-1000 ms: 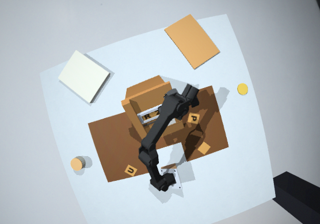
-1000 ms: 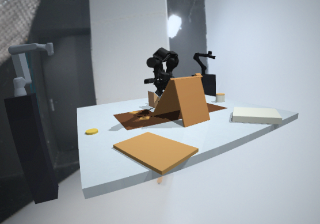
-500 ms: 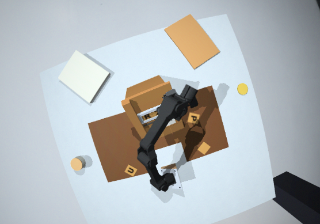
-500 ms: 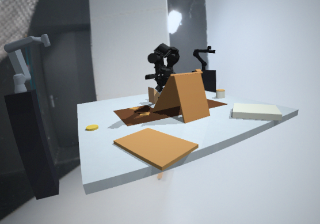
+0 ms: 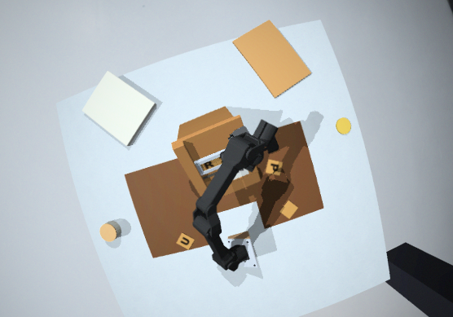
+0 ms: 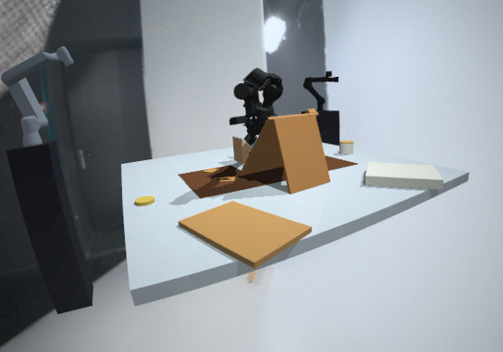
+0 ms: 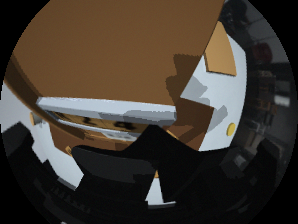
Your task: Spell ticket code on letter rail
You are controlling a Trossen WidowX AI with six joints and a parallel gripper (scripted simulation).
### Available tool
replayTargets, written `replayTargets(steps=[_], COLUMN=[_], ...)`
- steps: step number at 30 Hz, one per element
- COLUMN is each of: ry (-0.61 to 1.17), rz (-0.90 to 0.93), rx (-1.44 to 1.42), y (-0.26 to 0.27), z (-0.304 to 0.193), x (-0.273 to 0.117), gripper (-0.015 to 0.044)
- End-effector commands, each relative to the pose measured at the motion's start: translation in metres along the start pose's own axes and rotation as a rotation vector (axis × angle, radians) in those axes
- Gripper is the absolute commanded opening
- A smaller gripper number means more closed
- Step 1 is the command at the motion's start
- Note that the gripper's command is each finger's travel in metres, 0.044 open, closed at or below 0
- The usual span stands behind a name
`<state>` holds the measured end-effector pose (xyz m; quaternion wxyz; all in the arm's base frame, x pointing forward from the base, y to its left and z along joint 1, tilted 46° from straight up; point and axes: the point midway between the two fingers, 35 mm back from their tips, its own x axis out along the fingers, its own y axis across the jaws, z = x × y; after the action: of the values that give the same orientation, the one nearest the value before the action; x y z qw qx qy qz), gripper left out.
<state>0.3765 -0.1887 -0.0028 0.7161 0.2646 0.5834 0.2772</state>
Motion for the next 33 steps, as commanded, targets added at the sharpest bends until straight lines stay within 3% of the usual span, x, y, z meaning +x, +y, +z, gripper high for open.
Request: replayTargets(steps=[1,33], ry=[-0.005,-0.004], rz=[0.0,-0.001], rx=[0.001,0.002], y=[0.003,0.001], z=[0.001,-0.015], x=[-0.001,-0.019], gripper=[0.0,0.0])
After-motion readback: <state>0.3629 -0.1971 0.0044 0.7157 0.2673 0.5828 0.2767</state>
